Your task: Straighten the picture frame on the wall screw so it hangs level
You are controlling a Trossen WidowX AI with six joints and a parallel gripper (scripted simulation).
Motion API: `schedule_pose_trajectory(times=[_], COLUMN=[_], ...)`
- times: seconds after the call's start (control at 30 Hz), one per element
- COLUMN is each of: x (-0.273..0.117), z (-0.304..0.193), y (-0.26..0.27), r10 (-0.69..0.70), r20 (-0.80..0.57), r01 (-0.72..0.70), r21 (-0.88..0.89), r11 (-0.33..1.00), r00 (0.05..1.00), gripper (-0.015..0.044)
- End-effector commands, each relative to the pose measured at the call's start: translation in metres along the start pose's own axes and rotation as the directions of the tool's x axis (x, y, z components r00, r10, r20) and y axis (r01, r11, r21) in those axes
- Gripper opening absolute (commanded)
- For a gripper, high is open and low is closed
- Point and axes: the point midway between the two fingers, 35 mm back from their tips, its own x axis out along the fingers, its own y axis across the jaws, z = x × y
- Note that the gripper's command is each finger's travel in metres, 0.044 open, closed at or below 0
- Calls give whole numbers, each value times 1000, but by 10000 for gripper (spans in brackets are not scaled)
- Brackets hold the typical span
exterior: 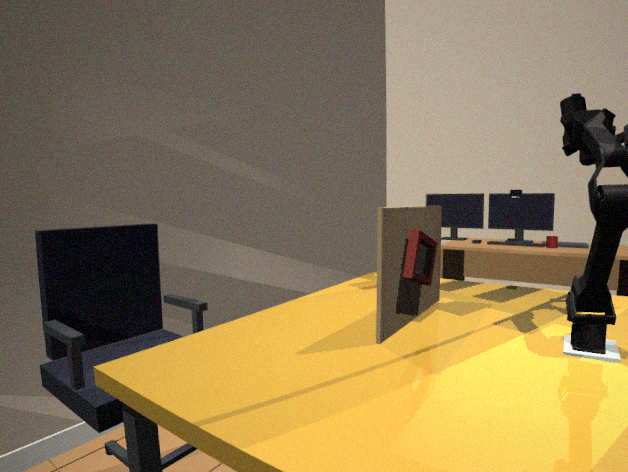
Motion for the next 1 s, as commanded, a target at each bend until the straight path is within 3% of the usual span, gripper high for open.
schedule_pose_trajectory(times=[0.0, 0.13, 0.23, 0.37, 0.5, 0.6, 0.7, 0.87, 0.97], x=[0, -16, -39, -81, -133, -174, -214, -270, -282], z=[-1, -23, -43, -71, -102, -128, -156, -211, -228], y=[2, 38, 68, 100, 119, 122, 116, 87, 75], r10=[15, 307, 551, 810, 964, 996, 955, 736, 643], r20=[0, 4, 20, 50, 77, 87, 84, 42, 20], r01=[-15, -297, -495, -610, -539, -391, -209, 37, 72], r21=[13, 263, 466, 685, 839, 916, 967, 999, 996], r11=[1000, 918, 733, 398, 76, -86, -148, -22, 55], r00=[1000, 952, 834, 584, 256, -15, -284, -675, -766], gripper=[374, 269, 260, 260, 260, 260, 260, 260, 260])
